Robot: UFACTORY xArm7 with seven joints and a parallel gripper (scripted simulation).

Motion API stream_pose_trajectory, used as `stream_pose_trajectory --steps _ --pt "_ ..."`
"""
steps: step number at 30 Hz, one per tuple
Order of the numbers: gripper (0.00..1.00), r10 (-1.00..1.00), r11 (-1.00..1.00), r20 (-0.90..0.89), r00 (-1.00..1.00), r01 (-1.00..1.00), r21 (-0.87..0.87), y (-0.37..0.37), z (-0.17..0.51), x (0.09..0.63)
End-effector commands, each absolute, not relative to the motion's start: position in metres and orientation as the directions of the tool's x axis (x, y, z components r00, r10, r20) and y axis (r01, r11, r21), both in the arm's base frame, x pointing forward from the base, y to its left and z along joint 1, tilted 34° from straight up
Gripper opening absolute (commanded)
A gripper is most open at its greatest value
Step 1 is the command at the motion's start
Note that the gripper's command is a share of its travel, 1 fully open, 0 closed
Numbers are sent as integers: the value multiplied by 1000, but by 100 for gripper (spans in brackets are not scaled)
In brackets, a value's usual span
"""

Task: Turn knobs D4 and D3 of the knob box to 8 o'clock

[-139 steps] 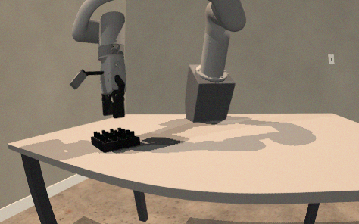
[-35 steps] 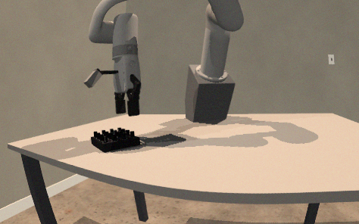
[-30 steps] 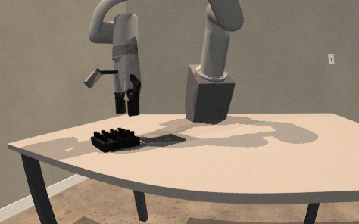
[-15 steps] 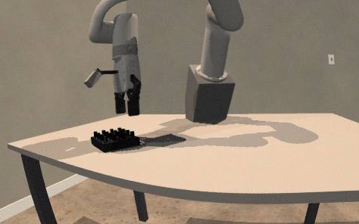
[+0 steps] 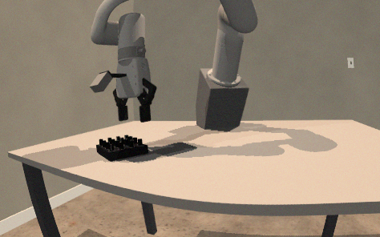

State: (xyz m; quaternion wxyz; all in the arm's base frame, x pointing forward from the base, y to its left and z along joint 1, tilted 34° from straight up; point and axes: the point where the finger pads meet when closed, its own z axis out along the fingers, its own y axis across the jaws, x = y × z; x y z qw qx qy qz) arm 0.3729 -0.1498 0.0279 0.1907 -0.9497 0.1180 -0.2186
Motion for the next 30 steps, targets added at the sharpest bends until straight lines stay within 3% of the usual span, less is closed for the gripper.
stream_pose_trajectory --steps 1,15,30 --pt "100 -168 -937 438 883 -4 -349 -151 30 374" --pt "100 282 -909 547 788 401 -109 -150 36 380" --pt "100 702 -644 526 480 744 180 -148 44 386"
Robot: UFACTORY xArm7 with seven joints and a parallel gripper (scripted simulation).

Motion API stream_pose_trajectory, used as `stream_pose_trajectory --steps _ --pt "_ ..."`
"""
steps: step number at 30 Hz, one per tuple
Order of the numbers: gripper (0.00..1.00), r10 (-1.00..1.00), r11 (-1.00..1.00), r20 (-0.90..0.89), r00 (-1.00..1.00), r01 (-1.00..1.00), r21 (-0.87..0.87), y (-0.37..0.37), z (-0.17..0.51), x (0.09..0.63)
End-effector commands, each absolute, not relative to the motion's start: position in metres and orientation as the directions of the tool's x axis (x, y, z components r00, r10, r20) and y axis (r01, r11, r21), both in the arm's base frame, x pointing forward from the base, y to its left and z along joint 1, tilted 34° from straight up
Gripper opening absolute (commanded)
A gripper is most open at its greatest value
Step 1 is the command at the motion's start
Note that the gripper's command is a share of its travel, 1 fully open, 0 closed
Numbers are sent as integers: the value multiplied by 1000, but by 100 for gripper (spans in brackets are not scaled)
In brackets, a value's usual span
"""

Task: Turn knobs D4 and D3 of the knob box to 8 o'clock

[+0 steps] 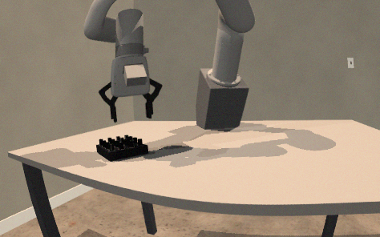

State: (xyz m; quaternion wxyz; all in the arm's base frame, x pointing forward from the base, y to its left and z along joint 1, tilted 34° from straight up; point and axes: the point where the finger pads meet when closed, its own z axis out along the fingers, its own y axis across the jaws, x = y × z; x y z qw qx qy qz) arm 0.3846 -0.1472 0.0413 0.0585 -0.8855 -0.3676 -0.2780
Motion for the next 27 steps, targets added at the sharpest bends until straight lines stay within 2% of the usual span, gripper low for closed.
stream_pose_trajectory --steps 1,12,14,16,27 --pt "100 720 -623 521 458 757 195 -148 44 387" --pt "100 913 -273 395 107 878 393 -146 51 392" --pt "100 913 -273 395 107 878 393 -146 51 392" --pt "100 940 -152 340 -8 885 441 -146 54 394" --pt "100 926 223 143 -350 811 540 -143 61 399"
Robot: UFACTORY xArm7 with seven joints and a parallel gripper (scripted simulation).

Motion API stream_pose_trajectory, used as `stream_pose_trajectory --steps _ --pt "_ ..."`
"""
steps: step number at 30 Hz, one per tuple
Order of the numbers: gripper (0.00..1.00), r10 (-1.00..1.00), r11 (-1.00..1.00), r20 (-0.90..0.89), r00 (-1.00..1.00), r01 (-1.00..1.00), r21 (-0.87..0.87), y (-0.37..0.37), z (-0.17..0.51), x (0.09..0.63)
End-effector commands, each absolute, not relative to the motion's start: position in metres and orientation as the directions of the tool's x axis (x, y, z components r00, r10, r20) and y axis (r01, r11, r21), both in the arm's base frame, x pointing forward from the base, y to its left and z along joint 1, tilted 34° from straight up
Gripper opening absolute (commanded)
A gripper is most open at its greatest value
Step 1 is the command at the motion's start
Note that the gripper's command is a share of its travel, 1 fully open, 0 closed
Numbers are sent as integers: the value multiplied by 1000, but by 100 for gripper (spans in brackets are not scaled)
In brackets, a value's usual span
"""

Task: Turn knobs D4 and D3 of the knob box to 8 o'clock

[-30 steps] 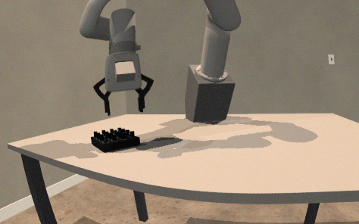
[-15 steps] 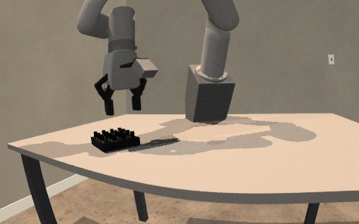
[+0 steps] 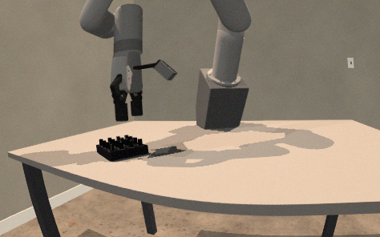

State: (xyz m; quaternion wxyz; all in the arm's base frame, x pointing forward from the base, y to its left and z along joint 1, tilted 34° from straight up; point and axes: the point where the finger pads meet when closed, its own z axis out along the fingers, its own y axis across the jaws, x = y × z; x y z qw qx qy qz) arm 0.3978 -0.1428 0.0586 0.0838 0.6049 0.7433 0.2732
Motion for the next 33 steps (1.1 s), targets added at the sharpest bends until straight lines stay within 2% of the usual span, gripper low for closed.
stream_pose_trajectory --steps 1,4,6,17,31,32,33 --pt "100 917 259 122 -381 797 546 -143 62 400" --pt "100 906 294 100 -412 781 550 -143 63 401" --pt "100 860 410 27 -510 721 560 -142 65 402" --pt "100 639 706 -190 -745 470 531 -139 74 408" --pt "100 545 780 -256 -798 371 503 -138 77 410" --pt "19 545 780 -256 -798 371 503 -138 77 410" --pt "19 545 780 -256 -798 371 503 -138 77 410"
